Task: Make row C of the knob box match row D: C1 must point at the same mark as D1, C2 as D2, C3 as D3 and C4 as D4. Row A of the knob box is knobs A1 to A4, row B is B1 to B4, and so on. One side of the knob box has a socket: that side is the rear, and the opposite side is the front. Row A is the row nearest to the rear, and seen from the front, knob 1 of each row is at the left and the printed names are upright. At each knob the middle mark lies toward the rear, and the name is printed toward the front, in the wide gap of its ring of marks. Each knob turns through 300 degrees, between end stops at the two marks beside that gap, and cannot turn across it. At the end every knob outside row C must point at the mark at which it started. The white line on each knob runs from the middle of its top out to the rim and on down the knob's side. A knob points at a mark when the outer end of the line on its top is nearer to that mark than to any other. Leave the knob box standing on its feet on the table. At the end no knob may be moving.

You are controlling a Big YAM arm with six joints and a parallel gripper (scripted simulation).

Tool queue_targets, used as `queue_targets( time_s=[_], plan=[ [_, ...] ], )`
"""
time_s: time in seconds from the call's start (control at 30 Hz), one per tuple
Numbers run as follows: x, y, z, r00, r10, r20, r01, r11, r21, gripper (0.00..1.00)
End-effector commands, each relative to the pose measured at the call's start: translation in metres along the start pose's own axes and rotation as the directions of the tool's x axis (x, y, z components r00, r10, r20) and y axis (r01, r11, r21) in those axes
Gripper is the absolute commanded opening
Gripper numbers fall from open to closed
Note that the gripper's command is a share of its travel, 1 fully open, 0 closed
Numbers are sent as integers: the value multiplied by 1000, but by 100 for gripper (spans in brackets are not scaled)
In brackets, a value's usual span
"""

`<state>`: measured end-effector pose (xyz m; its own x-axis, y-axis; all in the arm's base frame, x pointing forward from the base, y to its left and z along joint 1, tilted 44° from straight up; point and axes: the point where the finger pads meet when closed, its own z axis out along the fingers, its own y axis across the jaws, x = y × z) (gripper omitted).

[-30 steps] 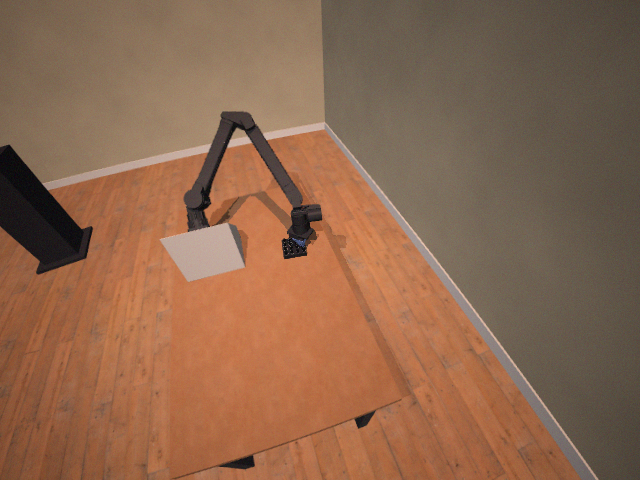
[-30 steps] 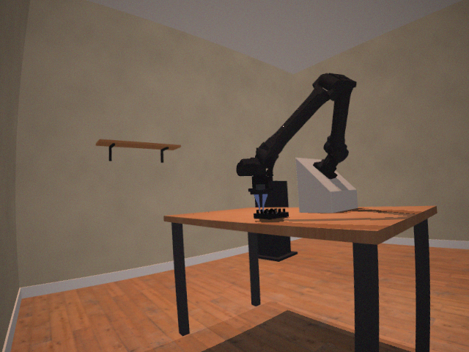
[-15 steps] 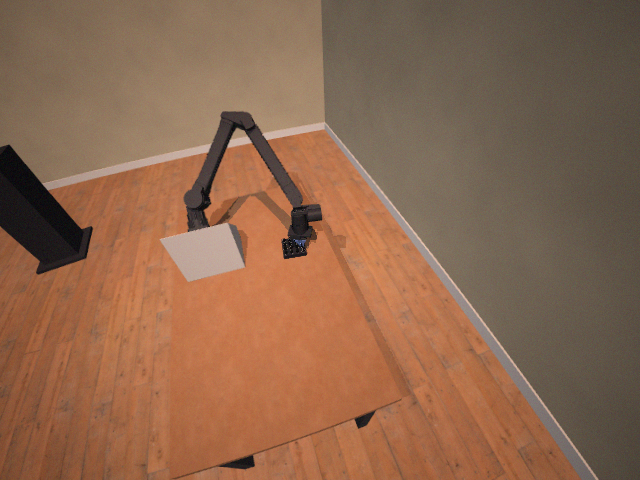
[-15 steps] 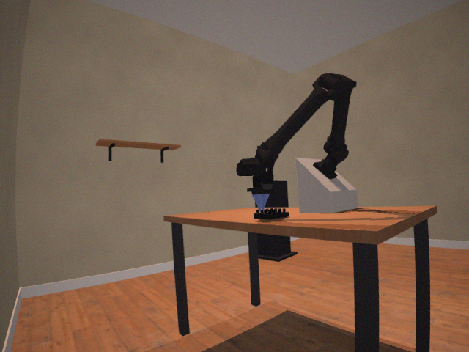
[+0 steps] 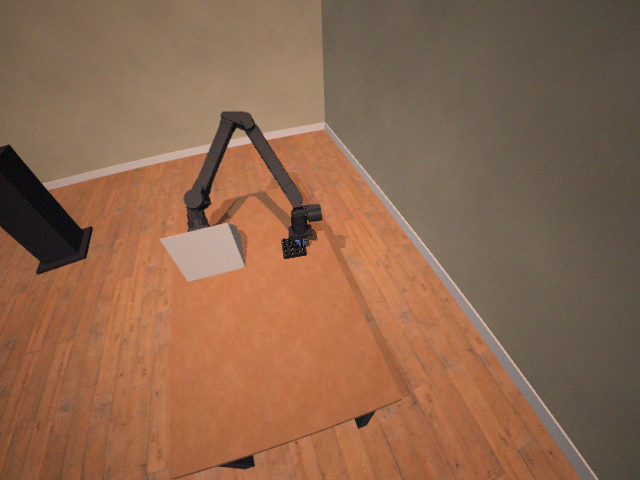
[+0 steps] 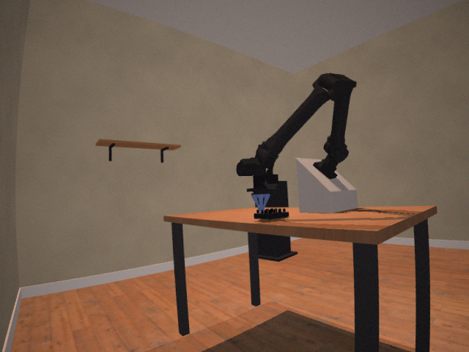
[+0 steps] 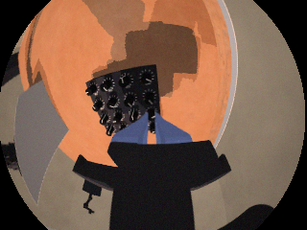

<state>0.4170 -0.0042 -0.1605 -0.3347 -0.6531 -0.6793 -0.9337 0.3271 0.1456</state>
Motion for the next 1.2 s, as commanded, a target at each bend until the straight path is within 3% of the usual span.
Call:
queue_targets(
  time_s=[0.0,1.1,1.13,1.17],
  plan=[
    [2,3,3,998,-65,9,65,998,-12,9],
    [2,3,3,992,-123,10,123,992,-12,9],
    [2,3,3,992,-123,10,123,992,-12,20],
    [2,3,3,992,-123,10,123,992,-12,20]
  ],
)
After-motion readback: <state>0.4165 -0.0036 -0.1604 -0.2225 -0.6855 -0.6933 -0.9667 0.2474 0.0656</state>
